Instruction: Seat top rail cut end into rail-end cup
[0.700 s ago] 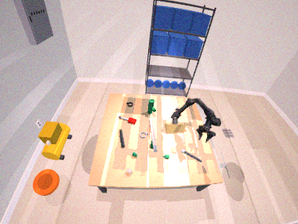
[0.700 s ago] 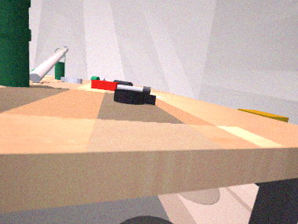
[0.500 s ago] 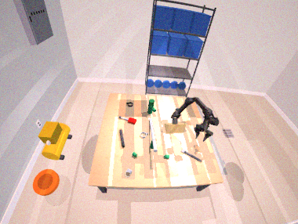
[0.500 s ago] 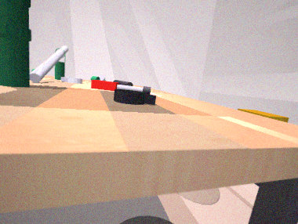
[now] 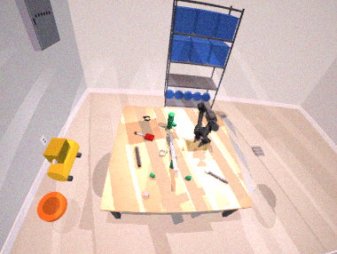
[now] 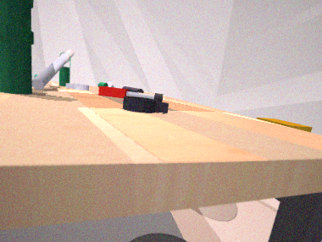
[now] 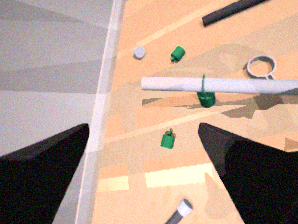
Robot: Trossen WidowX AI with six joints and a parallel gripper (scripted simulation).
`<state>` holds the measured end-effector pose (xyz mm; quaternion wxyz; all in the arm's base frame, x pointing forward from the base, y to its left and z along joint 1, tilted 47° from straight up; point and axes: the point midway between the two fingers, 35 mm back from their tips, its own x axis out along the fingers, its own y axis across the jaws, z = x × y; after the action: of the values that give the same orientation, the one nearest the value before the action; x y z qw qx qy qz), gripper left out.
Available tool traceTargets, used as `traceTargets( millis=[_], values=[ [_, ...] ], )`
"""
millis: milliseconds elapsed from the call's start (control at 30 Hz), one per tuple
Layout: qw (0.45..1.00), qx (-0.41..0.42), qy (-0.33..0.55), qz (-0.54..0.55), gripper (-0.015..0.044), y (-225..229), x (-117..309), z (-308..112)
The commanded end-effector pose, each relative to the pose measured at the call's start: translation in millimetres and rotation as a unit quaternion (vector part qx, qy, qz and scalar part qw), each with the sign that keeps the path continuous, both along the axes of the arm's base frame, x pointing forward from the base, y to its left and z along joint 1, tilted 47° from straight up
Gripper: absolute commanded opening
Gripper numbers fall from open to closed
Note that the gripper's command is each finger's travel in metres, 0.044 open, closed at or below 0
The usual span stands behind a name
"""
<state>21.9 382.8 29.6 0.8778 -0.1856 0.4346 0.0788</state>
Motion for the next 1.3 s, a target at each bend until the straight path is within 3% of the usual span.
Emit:
traceTargets(
  millis=[0, 300, 533, 833, 967, 1267],
  values=[
    [0.998, -0.042, -0.033, -0.023, 0.044, -36, 59, 26],
    [0.983, -0.143, -0.08, -0.081, 0.044, -138, 153, 76],
    [0.959, -0.237, -0.093, -0.127, 0.044, -237, 189, 106],
    [0.956, -0.25, -0.09, -0.128, 0.044, -248, 191, 109],
    [0.952, -0.291, -0.047, -0.08, 0.044, -259, 195, 117],
    [0.895, -0.411, 0.092, 0.144, 0.044, -304, 202, 149]
  ],
)
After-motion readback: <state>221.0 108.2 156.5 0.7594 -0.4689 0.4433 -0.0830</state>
